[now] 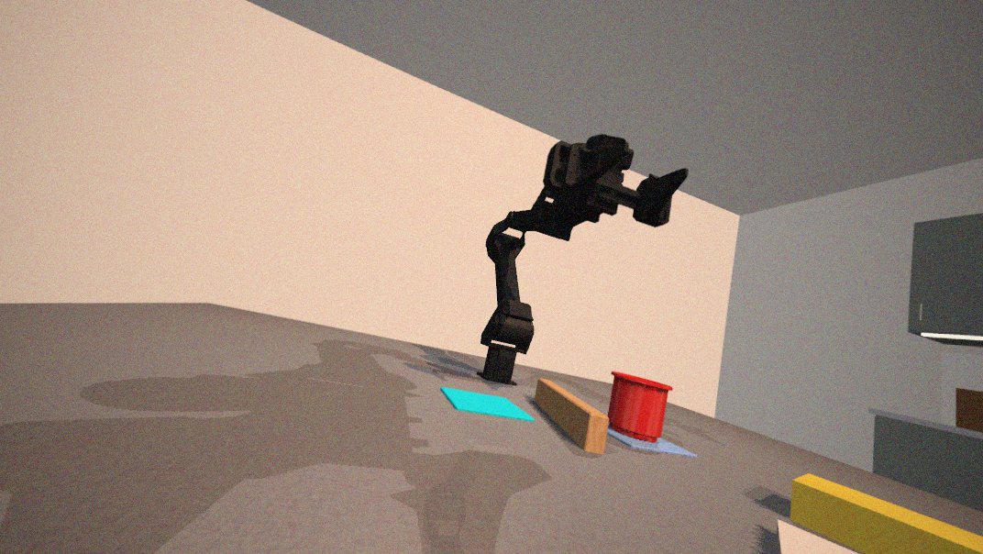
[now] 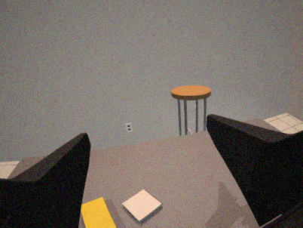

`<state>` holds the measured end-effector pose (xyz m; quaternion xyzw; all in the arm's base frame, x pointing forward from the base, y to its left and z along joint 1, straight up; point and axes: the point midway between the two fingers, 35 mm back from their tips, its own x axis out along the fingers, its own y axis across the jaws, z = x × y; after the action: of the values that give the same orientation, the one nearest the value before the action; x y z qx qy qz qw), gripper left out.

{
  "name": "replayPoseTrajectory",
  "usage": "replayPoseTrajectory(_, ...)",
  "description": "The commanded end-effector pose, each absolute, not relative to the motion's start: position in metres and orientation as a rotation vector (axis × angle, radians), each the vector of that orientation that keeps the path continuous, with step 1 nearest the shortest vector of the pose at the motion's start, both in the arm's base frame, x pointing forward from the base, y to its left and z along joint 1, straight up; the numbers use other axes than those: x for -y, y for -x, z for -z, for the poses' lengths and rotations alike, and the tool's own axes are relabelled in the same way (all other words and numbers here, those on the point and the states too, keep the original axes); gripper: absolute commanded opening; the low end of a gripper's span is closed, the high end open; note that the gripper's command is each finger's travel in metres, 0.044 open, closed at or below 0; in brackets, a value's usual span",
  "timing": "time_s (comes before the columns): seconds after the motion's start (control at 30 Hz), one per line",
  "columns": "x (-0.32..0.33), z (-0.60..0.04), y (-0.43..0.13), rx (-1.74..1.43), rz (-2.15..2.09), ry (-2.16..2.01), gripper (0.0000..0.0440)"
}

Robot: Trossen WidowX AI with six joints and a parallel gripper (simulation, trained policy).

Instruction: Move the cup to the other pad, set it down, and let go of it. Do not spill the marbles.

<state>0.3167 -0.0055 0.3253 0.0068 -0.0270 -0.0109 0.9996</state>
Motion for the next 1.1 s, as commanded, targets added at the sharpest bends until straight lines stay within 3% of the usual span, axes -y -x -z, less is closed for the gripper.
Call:
replayPoseTrajectory(0.0,0.005,-0.326,-0.317,0.054,0.02,-0.013,0.0374)
replayPoseTrajectory(0.37,0.0,-0.329,-0.318,-0.005,0.008,-0.031,0.0086)
replayPoseTrajectory(0.43,-0.001,-0.329,-0.319,-0.023,0.005,-0.042,0.0052)
replayPoseTrajectory(0.67,-0.008,-0.331,-0.323,-0.084,-0.016,-0.097,0.0119)
replayPoseTrajectory(1.07,-0.022,-0.332,-0.331,-0.214,-0.044,-0.211,0.0112)
